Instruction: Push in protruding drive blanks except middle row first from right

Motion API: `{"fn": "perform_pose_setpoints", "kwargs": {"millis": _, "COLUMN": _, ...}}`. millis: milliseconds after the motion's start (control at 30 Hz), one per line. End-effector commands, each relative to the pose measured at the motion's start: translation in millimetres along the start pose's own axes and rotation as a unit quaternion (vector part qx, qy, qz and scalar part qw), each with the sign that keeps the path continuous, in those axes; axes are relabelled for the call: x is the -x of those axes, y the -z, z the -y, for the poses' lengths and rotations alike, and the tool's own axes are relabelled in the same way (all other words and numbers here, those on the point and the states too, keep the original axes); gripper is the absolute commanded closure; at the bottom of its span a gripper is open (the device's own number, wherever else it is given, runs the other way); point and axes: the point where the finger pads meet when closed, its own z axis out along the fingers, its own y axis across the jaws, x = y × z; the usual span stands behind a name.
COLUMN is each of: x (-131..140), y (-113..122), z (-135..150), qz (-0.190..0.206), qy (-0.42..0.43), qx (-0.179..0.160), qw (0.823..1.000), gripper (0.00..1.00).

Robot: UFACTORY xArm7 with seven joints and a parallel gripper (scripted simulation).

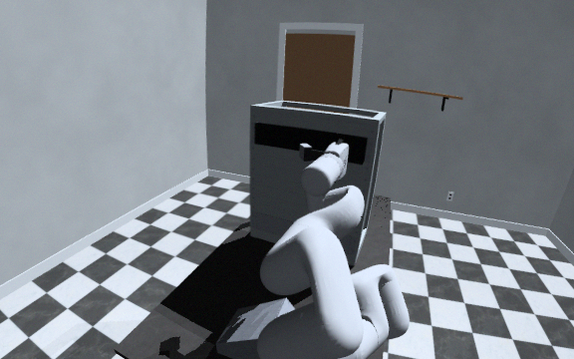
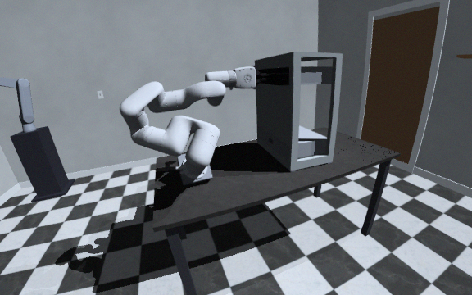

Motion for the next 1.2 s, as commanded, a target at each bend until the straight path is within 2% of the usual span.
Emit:
{"fn": "perform_pose_setpoints", "kwargs": {"millis": 0, "x": 0, "y": 0, "z": -2, "qz": -0.001, "qy": -0.001, "qx": 0.001, "qw": 1.0, "gripper": 1.0}}
{"fn": "perform_pose_setpoints", "kwargs": {"millis": 900, "x": -1, "y": 1, "z": -2, "qz": -0.001, "qy": -0.001, "qx": 0.001, "qw": 1.0, "gripper": 1.0}}
{"fn": "perform_pose_setpoints", "kwargs": {"millis": 1167, "x": -20, "y": 4, "z": -2, "qz": -0.001, "qy": -0.001, "qx": 0.001, "qw": 1.0, "gripper": 1.0}}
